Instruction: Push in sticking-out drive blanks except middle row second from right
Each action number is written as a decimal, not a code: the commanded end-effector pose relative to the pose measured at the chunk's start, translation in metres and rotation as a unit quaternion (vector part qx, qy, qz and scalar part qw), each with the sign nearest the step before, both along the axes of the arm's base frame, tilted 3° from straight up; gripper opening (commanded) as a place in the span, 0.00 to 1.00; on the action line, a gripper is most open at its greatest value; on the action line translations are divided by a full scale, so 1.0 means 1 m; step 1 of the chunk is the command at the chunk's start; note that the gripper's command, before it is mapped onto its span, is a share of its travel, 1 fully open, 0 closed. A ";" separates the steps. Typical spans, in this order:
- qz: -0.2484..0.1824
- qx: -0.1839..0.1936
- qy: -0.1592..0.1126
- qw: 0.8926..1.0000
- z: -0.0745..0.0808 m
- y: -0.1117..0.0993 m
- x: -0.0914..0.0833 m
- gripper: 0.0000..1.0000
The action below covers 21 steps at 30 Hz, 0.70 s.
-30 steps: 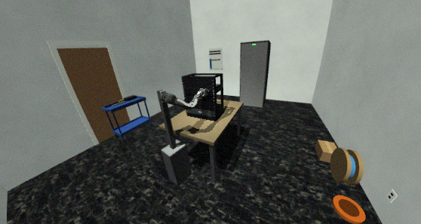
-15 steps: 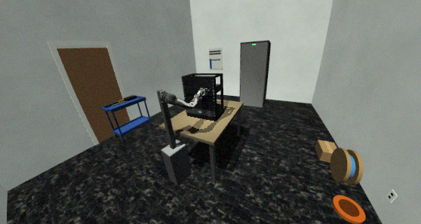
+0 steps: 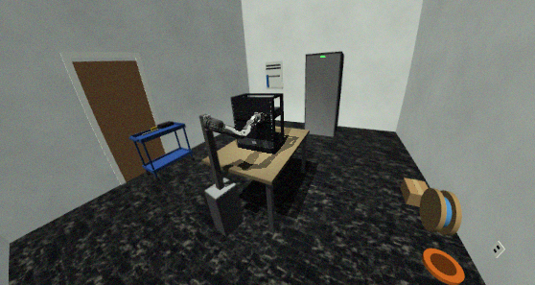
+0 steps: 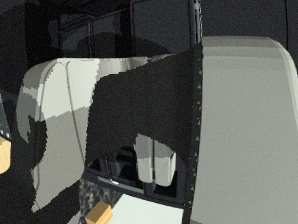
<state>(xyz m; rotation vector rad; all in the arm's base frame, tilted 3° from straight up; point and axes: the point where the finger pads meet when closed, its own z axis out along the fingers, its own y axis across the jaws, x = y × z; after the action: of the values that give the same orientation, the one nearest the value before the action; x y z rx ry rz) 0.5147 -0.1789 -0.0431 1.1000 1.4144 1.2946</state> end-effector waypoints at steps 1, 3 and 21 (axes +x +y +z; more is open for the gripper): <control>0.002 0.000 -0.008 1.000 0.005 0.002 0.001 0.00; 0.002 0.000 -0.008 1.000 0.005 0.002 0.001 0.00; 0.002 0.000 -0.008 1.000 0.007 0.004 0.003 0.00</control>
<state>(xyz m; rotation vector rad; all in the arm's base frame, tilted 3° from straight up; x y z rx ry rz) 0.5174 -0.1784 -0.0430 1.1015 1.4142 1.2893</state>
